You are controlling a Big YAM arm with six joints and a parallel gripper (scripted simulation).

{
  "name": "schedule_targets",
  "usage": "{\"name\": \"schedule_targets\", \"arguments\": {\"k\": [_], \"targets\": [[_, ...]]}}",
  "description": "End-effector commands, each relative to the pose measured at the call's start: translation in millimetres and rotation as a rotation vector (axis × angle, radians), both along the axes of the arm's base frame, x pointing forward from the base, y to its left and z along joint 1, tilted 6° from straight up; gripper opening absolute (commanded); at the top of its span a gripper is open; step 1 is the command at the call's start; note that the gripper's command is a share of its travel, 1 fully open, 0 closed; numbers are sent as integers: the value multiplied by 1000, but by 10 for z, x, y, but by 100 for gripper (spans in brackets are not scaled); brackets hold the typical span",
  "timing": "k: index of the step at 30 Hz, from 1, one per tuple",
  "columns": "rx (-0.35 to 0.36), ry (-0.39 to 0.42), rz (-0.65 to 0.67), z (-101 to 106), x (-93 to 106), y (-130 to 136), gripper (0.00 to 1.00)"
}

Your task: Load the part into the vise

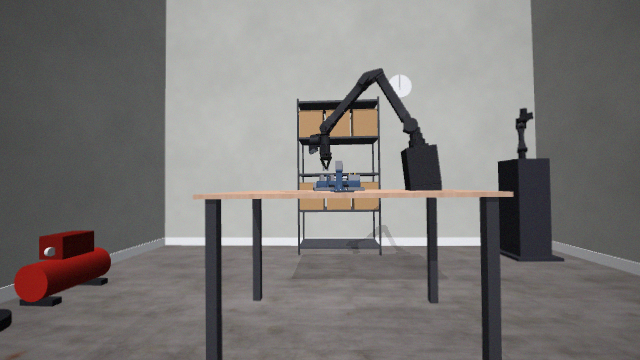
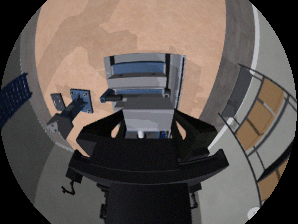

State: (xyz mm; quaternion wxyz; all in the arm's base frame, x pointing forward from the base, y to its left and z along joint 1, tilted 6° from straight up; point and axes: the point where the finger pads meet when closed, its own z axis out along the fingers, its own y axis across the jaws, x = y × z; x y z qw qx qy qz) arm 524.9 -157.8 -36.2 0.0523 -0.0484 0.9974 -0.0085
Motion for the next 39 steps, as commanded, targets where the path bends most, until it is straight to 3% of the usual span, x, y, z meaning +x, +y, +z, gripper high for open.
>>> {"name": "schedule_targets", "arguments": {"k": [1,17,18,22,27,32,34,35,37,39], "targets": [[-2,-13,1,10,61,47,0],[0,-7,1,-104,49,52,0],[-11,-44,1,96,169,17,0],[-2,-14,1,-129,112,33,0],[-9,-35,1,-50,134,29,0],[2,-1,0,-239,54,52,0],[2,-1,0,-239,54,52,0],[-11,-45,1,-9,132,29,0],[-16,-60,1,8,230,1,0],[-11,-43,1,-78,201,10,0]]}}
